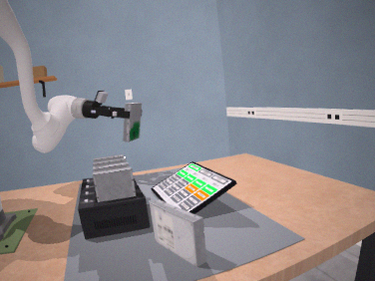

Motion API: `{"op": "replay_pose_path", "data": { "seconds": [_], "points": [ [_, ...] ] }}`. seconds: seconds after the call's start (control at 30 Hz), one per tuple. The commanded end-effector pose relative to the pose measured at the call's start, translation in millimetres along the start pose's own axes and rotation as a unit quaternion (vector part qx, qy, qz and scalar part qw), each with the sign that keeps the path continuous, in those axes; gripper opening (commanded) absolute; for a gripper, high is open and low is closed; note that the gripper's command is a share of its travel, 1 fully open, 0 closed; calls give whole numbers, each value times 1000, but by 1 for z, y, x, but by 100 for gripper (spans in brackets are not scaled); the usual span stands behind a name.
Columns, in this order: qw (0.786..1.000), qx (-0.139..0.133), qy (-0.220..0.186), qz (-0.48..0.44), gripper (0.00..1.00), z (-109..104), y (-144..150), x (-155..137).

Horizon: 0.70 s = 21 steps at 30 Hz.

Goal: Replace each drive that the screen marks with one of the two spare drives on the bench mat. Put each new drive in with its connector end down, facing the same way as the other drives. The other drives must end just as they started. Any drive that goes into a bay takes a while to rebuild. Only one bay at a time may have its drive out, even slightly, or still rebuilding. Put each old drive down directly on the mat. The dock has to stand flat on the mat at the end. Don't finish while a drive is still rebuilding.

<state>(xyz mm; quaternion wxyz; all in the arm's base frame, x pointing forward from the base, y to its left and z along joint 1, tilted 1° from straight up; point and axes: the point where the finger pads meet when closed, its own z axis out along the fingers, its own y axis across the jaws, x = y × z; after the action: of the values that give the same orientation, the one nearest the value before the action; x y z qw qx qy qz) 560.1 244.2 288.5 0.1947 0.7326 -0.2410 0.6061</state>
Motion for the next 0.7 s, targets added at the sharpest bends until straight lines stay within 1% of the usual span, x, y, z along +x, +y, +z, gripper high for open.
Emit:
{"op": "replay_pose_path", "data": {
  "seconds": [0.0, 0.1, 0.23, 0.67],
  "points": [
    [998, -3, 61, 1, 10, 2, 1, 0],
    [997, -1, 83, 2, 10, 1, 1, 0],
    [996, -1, 89, 2, 10, 0, 0, 0],
    [996, 0, 92, 2, 10, 0, 0, 0]
  ]
}}
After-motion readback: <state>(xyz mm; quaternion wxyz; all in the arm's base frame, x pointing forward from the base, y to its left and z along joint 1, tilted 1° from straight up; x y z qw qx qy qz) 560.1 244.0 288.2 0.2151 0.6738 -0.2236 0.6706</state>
